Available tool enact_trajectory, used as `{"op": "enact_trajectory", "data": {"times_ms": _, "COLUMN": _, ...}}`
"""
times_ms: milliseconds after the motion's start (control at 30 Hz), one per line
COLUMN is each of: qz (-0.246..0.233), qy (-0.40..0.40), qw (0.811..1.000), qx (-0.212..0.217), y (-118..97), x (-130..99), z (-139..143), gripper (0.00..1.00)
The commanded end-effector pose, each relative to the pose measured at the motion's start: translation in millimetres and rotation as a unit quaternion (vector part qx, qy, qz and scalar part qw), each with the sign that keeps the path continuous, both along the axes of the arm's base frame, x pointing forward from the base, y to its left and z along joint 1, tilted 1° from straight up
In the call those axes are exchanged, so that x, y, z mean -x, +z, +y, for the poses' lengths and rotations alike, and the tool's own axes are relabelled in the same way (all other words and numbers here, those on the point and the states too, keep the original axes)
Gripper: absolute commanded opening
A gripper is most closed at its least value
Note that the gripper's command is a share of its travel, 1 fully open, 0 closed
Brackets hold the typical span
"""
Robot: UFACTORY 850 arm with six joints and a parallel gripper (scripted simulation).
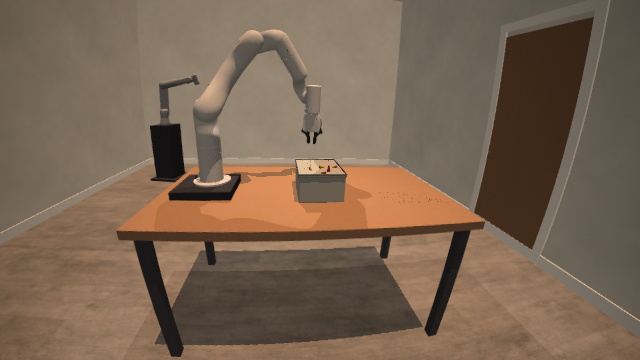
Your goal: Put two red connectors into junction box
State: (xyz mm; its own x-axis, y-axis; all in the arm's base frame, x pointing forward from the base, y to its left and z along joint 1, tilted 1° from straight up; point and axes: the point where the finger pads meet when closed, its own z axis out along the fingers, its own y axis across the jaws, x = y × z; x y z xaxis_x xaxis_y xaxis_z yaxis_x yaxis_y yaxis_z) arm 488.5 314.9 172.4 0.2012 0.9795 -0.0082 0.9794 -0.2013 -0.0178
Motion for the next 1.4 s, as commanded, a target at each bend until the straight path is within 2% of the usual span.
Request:
{"op": "enact_trajectory", "data": {"times_ms": 0, "qz": -0.001, "qy": 0.000, "qw": 1.000, "qx": -0.001, "y": 2, "x": -1, "z": 1, "gripper": 0.30}}
{"op": "enact_trajectory", "data": {"times_ms": 367, "qz": -0.001, "qy": 0.000, "qw": 1.000, "qx": -0.001, "y": 4, "x": -1, "z": 1, "gripper": 0.30}}
{"op": "enact_trajectory", "data": {"times_ms": 567, "qz": -0.001, "qy": 0.000, "qw": 1.000, "qx": -0.001, "y": 31, "x": -1, "z": 1, "gripper": 0.30}}
{"op": "enact_trajectory", "data": {"times_ms": 1367, "qz": -0.001, "qy": 0.000, "qw": 1.000, "qx": -0.001, "y": 32, "x": -1, "z": 1, "gripper": 0.30}}
